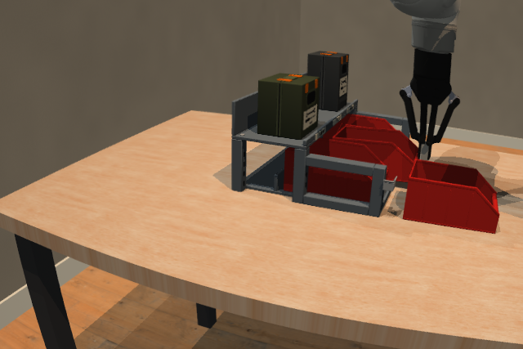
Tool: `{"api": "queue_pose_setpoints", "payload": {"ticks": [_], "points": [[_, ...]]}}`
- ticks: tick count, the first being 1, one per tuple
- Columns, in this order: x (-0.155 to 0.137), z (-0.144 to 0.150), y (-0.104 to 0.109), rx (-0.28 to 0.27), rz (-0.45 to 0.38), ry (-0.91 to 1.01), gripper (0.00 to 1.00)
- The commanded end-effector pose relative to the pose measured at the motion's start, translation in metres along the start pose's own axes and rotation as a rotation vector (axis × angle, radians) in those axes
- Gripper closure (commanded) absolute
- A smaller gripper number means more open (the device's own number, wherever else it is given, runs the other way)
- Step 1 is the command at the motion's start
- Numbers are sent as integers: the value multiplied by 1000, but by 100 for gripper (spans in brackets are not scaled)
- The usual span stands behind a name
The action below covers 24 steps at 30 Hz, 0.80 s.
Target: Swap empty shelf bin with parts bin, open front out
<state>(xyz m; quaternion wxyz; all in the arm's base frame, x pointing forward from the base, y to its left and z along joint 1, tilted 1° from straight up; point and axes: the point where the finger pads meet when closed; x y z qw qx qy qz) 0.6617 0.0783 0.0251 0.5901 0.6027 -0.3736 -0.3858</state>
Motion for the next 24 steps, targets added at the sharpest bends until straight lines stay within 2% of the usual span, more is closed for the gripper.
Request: {"api": "queue_pose_setpoints", "payload": {"ticks": [1, 24], "points": [[1, -3, 0, 0, 0, 0, 90], [8, -30, 0, 0, 0, 0, 90]]}}
Point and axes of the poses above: the point where the finger pads meet when closed, its own y axis back along the fingers, its own z axis across the jaws, x = y × z, and after that the axes turned 15 degrees about y, right-handed
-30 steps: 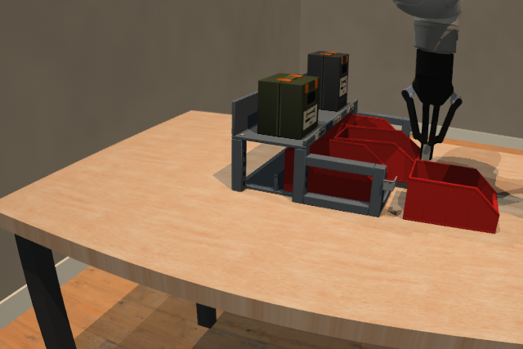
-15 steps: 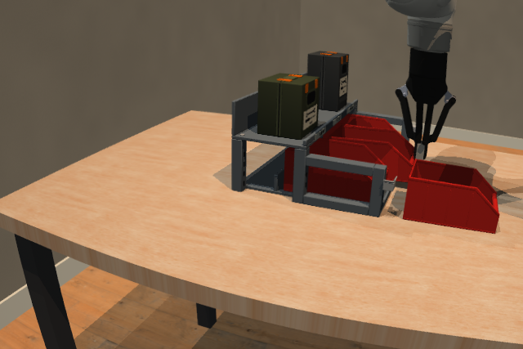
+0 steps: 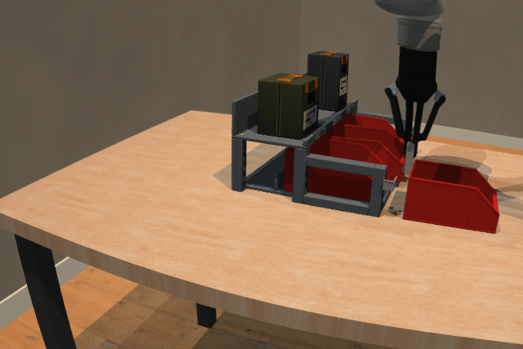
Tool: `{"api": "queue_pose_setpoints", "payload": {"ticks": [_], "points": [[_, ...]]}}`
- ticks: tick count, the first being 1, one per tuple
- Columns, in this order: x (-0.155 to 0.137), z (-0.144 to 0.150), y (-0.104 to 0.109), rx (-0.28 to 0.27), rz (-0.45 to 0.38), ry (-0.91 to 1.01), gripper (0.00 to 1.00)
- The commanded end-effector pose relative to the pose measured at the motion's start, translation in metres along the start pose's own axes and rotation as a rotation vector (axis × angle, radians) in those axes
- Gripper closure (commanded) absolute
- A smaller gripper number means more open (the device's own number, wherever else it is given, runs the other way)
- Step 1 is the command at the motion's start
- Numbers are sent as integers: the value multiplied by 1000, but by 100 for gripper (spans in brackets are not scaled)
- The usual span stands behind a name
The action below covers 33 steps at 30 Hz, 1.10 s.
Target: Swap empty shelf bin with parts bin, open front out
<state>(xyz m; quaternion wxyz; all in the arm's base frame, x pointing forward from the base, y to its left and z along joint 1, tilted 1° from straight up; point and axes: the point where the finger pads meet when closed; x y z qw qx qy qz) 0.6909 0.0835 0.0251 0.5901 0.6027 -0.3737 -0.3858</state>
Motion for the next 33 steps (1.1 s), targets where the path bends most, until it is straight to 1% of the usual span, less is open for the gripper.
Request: {"api": "queue_pose_setpoints", "payload": {"ticks": [1, 16, 33], "points": [[0, -1, 0, 0, 0, 0, 90], [5, -19, 0, 0, 0, 0, 90], [7, -25, 0, 0, 0, 0, 90]]}}
Point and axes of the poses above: the point where the finger pads meet when closed, its own y axis back along the fingers, its own z axis across the jaws, x = y × z, and after that the axes turned 15 degrees about y, right-handed
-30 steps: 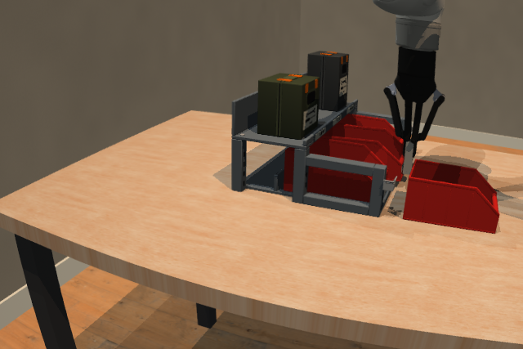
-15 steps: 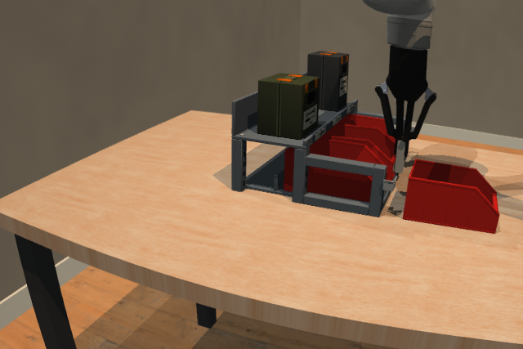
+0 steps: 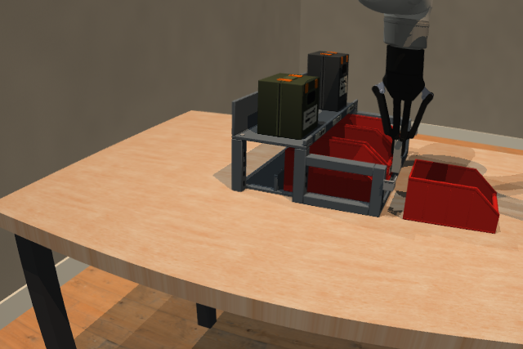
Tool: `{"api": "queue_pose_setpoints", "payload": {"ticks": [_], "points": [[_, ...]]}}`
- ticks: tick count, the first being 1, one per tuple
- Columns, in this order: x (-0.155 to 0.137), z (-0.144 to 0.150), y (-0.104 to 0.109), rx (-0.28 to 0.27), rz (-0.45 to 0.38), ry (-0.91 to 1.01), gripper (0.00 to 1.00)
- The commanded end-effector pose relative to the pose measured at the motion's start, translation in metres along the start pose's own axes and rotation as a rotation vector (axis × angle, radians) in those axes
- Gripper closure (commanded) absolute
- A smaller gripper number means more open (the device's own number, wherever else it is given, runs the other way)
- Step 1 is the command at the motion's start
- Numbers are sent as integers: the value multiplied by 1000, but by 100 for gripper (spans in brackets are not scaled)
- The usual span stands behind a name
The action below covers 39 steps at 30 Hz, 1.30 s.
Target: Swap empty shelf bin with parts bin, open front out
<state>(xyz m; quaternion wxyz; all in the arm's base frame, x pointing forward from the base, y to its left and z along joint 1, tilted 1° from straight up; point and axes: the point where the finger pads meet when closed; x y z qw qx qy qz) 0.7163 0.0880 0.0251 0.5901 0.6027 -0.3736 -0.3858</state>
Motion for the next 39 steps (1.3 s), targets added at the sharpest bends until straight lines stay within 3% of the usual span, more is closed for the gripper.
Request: {"api": "queue_pose_setpoints", "payload": {"ticks": [1, 22, 39], "points": [[0, 0, 0, 0, 0, 0, 90], [0, 0, 1, 0, 0, 0, 90], [-4, 16, 17, 0, 0, 0, 90]]}}
Point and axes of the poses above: the point where the finger pads meet when closed, its own y axis back along the fingers, its own z axis across the jaws, x = y × z, and after that the axes turned 15 degrees about y, right-handed
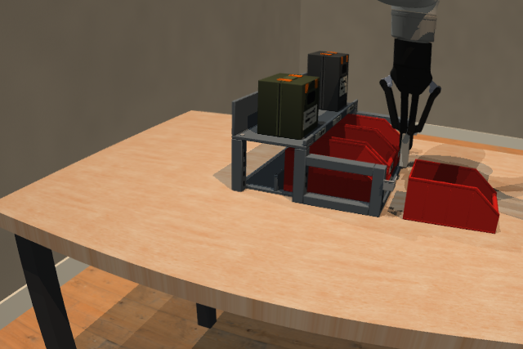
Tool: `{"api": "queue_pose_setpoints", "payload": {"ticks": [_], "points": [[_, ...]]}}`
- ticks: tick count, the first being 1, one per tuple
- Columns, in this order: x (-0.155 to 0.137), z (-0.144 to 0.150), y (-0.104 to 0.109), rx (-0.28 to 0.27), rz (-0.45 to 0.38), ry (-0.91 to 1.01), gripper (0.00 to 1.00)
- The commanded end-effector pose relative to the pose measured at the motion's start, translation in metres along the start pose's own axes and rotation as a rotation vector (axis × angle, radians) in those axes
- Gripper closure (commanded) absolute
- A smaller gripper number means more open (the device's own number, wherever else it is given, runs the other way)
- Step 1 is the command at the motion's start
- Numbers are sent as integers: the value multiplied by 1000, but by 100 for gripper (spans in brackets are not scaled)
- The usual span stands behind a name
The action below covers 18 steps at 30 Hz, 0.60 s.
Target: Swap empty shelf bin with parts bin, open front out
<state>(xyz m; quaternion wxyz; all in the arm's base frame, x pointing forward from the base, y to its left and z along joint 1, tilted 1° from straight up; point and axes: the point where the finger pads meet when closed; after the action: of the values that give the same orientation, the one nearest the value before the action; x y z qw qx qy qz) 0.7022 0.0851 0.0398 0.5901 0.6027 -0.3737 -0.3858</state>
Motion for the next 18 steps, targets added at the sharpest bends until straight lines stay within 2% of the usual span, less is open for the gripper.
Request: {"api": "queue_pose_setpoints", "payload": {"ticks": [1, 14, 18], "points": [[-1, 3, 3, 0, 0, 0, 90], [-1, 5, 9, 0, 0, 0, 90], [-1, 5, 31, 0, 0, 0, 90]]}}
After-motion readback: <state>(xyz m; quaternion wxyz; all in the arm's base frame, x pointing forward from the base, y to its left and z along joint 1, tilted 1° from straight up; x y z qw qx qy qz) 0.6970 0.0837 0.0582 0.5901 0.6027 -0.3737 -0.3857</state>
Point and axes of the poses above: the point where the finger pads meet when closed, its own y axis back along the fingers, its own z axis across the jaws, x = y × z, and after that the axes turned 15 degrees about y, right-handed
